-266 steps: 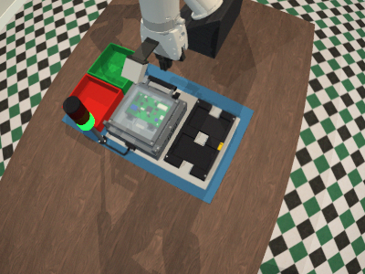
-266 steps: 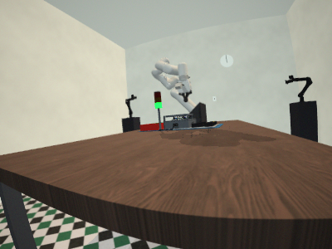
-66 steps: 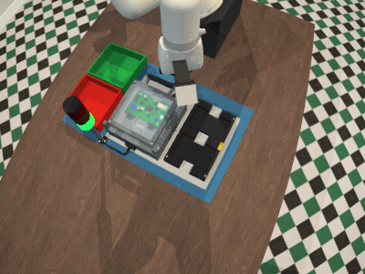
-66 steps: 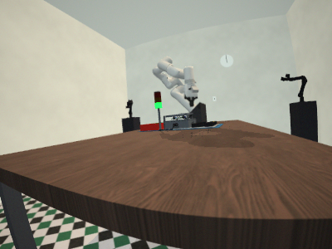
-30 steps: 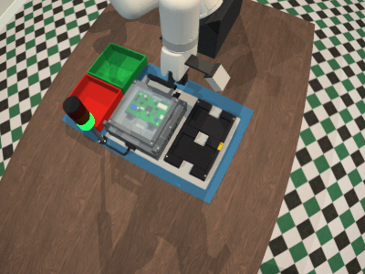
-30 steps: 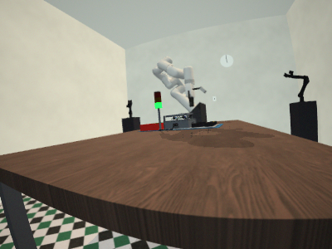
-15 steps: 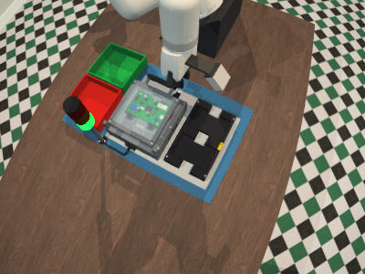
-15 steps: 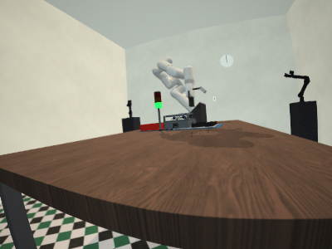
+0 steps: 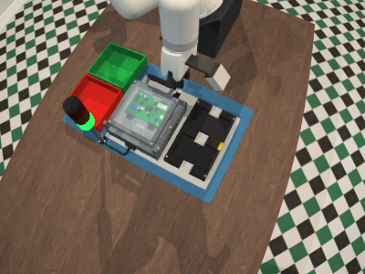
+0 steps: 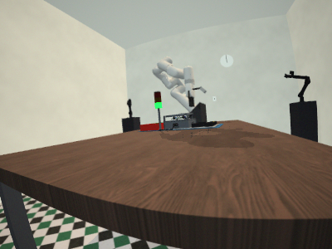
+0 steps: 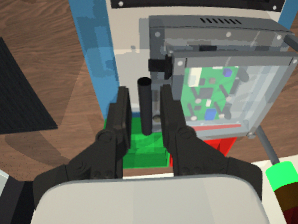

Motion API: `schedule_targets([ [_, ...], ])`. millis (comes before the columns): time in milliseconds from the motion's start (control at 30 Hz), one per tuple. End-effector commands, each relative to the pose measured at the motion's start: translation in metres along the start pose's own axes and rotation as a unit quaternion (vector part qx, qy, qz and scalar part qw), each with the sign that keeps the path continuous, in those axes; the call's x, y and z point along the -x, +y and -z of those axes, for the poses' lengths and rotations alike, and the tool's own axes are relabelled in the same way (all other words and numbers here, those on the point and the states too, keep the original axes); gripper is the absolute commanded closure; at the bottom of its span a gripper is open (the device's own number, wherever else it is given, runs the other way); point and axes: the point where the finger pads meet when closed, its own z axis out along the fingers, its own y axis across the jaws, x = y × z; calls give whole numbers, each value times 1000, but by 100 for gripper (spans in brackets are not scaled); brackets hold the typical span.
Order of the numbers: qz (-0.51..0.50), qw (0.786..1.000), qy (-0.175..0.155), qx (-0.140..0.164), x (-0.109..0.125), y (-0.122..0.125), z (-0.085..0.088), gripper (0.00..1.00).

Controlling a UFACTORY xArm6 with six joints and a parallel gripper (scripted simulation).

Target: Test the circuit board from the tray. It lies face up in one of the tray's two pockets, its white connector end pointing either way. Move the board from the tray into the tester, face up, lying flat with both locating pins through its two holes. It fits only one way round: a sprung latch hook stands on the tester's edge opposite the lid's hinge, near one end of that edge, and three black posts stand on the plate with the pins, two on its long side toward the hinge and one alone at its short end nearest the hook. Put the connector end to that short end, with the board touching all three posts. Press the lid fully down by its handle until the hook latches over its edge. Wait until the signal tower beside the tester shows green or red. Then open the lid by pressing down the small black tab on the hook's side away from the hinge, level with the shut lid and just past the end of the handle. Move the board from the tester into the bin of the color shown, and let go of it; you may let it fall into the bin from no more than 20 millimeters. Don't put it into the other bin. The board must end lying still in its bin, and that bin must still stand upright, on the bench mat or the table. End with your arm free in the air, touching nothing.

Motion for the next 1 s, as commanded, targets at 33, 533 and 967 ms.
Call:
schedule_targets([
  [33,0,1000,1,1,0,1,1,73],
  [533,0,1000,1,1,0,1,1,73],
  [967,0,1000,1,1,39,0,1,73],
])
